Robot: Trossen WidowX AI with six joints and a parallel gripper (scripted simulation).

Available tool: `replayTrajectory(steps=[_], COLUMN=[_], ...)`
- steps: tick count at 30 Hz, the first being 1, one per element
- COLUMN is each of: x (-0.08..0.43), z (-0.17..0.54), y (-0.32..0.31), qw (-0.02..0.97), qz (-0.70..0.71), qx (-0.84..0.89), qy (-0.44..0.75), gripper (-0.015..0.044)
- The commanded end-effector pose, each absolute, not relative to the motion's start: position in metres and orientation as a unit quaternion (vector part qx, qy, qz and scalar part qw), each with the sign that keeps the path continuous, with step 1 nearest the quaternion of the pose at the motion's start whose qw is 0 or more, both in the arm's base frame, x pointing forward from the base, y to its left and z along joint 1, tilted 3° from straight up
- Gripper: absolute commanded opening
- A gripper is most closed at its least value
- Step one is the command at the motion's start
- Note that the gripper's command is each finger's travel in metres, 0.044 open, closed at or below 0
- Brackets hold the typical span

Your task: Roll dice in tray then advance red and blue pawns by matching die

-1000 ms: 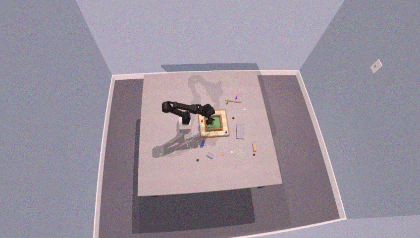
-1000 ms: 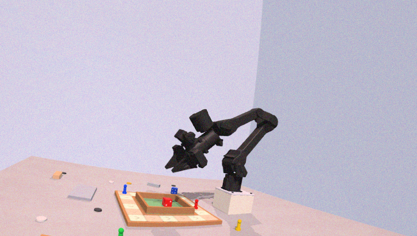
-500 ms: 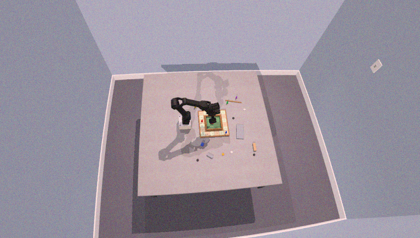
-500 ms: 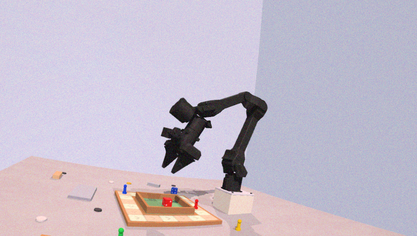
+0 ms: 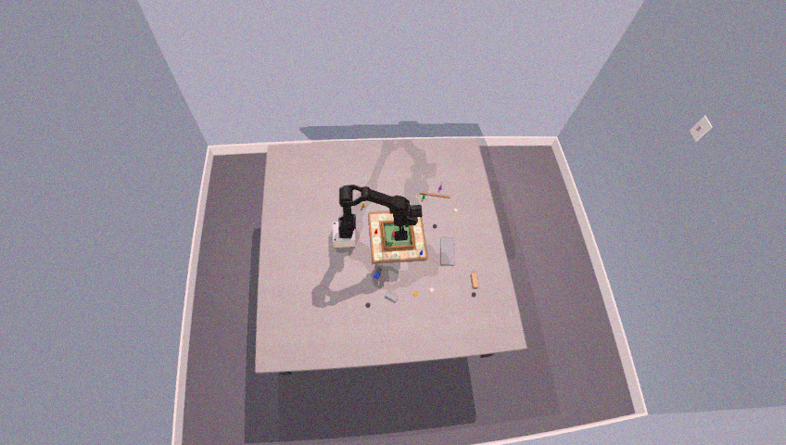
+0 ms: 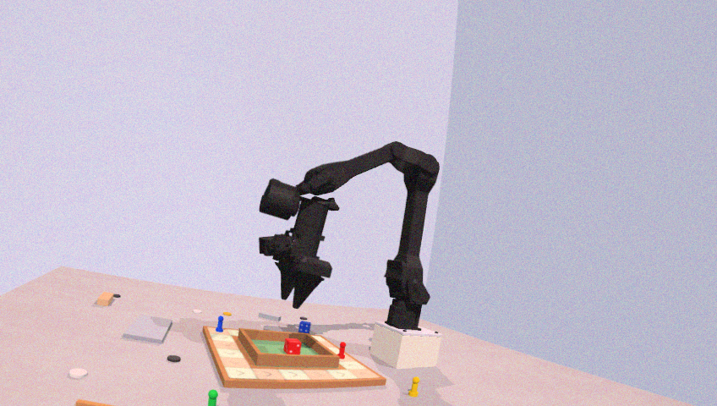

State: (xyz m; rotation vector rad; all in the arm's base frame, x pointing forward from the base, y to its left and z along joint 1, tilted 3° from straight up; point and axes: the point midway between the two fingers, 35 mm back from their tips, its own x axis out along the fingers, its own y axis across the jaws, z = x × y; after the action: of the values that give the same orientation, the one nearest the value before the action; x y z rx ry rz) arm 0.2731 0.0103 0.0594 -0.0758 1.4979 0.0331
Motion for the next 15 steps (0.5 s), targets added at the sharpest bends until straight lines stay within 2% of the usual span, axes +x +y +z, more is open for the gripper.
replayTrajectory(steps=[1,8,15], x=[0.268,0.237,0.179], z=[0.054,0.043,0.032], y=[-0.033,-0.119,-0.189], qw=[0.727,0.712,0.689], qz=[-0.022,-0.096,-0.165], qx=[-0.005,0.061,0.131], qy=[0.686,0.693,0.694], gripper=[0.0282,0.0275,0.0275])
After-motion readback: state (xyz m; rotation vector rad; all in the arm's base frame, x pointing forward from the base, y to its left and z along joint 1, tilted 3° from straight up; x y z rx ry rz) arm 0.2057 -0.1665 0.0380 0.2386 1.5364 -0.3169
